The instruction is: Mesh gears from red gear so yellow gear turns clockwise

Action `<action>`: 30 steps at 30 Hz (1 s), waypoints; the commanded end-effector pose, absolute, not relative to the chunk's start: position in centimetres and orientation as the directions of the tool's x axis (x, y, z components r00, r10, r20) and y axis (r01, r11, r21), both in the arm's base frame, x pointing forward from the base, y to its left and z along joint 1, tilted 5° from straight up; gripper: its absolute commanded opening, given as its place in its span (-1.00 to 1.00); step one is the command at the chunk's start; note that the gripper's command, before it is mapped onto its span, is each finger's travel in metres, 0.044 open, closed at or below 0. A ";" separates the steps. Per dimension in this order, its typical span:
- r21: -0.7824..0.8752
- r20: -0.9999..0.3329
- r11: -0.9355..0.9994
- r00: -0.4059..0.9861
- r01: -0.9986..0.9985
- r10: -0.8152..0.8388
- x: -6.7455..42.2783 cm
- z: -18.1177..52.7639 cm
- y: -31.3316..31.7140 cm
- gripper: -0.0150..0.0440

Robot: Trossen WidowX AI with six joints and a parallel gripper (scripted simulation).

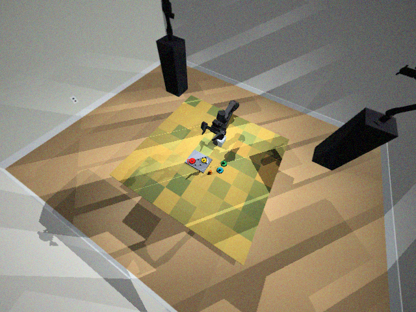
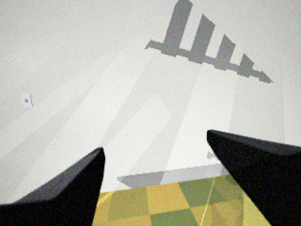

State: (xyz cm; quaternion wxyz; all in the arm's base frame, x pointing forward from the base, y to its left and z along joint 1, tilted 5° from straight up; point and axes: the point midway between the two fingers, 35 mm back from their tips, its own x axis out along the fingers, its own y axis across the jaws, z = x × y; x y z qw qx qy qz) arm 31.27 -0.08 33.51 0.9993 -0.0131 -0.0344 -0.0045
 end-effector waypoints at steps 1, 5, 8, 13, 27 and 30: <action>-0.027 0.058 1.000 0.998 0.006 -0.004 31.4 33.3 0.0 0.95; -0.056 -0.158 0.995 0.985 -0.081 0.071 34.2 29.1 2.5 1.00; -0.075 -0.350 0.983 0.927 -0.169 0.133 35.9 25.1 4.9 1.00; -0.083 -0.650 0.943 0.735 -0.322 0.194 36.8 17.6 8.9 1.00; 0.068 -0.998 0.732 -0.040 -0.678 0.055 30.0 2.1 16.7 1.00; 0.070 -0.998 0.730 -0.046 -0.680 0.053 29.9 2.0 16.8 1.00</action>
